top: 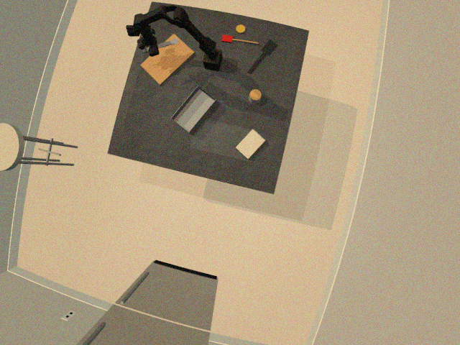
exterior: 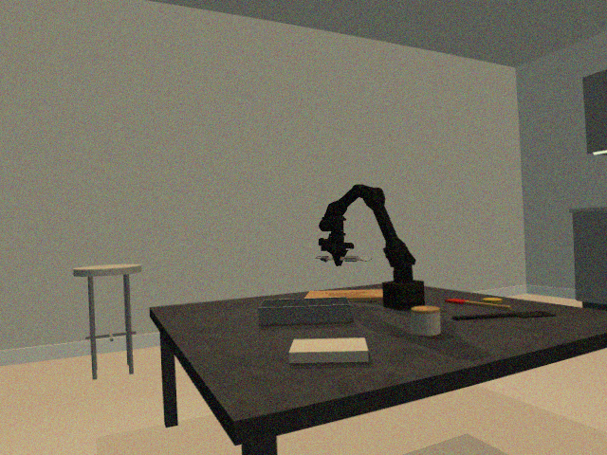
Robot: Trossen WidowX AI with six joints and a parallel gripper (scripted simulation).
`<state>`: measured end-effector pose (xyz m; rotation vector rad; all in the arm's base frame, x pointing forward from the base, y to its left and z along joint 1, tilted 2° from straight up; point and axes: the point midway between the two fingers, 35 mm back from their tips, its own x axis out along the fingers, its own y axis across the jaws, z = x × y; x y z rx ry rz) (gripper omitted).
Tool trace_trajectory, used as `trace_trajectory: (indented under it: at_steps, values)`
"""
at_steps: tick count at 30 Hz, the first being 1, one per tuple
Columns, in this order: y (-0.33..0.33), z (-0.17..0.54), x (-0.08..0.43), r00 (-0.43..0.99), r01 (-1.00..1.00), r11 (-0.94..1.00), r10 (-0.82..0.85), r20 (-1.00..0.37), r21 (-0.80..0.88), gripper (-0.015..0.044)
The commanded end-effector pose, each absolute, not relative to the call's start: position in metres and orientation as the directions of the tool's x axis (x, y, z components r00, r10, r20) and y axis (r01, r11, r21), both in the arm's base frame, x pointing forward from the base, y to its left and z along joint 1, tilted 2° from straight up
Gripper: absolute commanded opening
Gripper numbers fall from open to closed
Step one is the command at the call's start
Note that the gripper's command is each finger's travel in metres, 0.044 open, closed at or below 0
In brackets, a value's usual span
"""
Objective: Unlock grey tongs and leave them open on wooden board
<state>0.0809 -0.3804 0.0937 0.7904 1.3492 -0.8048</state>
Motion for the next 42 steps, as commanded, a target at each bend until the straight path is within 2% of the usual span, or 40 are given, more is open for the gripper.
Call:
trace_trajectory:
  at_steps: [1, 42]
  values:
    - [-0.38, 0.084, 0.08, 0.046, 0.858, 0.514, -0.035, -0.998, 0.022, -0.015]
    - [-0.382, 0.017, 0.083, 0.048, 0.858, 0.513, -0.034, -0.998, 0.023, -0.015]
